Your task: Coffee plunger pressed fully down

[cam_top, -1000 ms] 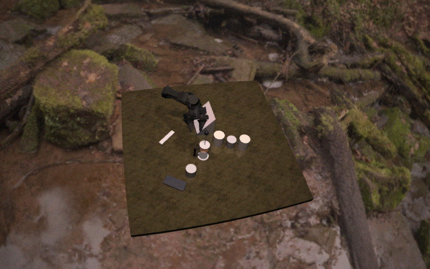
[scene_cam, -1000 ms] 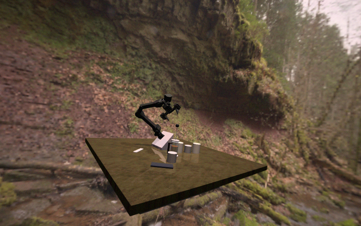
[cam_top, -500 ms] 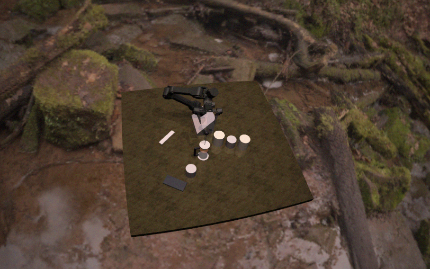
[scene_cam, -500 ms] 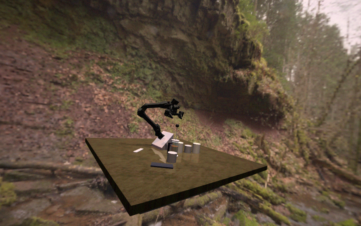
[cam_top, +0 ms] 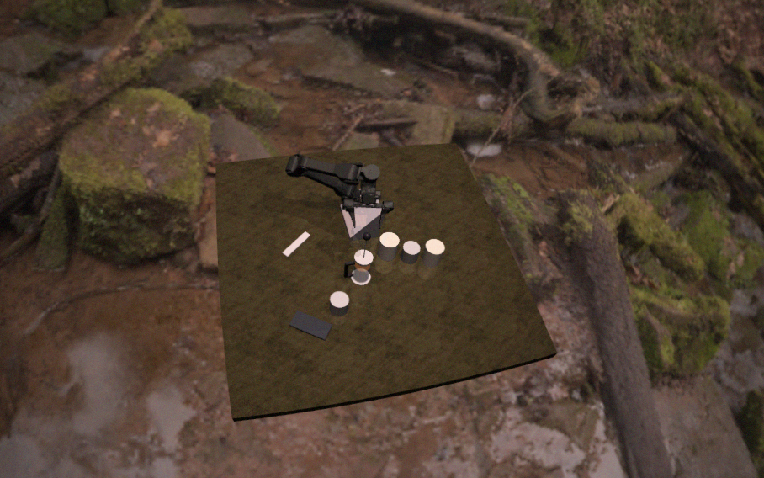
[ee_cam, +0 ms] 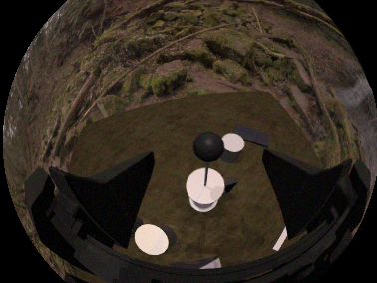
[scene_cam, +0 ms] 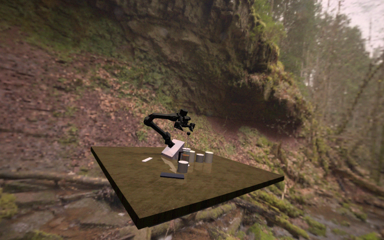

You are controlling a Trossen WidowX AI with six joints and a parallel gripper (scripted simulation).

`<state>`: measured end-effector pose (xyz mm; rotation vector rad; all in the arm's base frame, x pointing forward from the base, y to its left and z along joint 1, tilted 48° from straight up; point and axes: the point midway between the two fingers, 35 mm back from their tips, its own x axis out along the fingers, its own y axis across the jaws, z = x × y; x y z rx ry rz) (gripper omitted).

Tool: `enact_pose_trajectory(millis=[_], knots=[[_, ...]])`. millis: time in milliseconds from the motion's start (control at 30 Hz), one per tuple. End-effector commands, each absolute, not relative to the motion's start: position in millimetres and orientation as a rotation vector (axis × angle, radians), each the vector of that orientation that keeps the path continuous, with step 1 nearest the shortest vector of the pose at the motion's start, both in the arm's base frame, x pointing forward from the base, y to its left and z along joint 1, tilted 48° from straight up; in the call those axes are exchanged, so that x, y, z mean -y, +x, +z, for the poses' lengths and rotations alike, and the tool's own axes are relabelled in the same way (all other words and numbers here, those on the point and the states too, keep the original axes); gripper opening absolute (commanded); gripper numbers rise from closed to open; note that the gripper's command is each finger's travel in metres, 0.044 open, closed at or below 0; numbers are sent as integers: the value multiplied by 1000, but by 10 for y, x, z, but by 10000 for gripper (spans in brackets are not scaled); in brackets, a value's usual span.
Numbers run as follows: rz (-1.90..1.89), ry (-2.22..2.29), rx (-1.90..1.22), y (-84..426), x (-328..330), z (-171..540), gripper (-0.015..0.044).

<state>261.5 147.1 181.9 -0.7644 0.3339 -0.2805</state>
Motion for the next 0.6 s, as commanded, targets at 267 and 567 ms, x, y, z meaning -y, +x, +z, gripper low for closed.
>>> enact_pose_trajectory(millis=[267,567], knots=[[-276,-768,-341,2782,-1405,1759,440],[-278,-771,-330,2911,-1338,1755,440]])
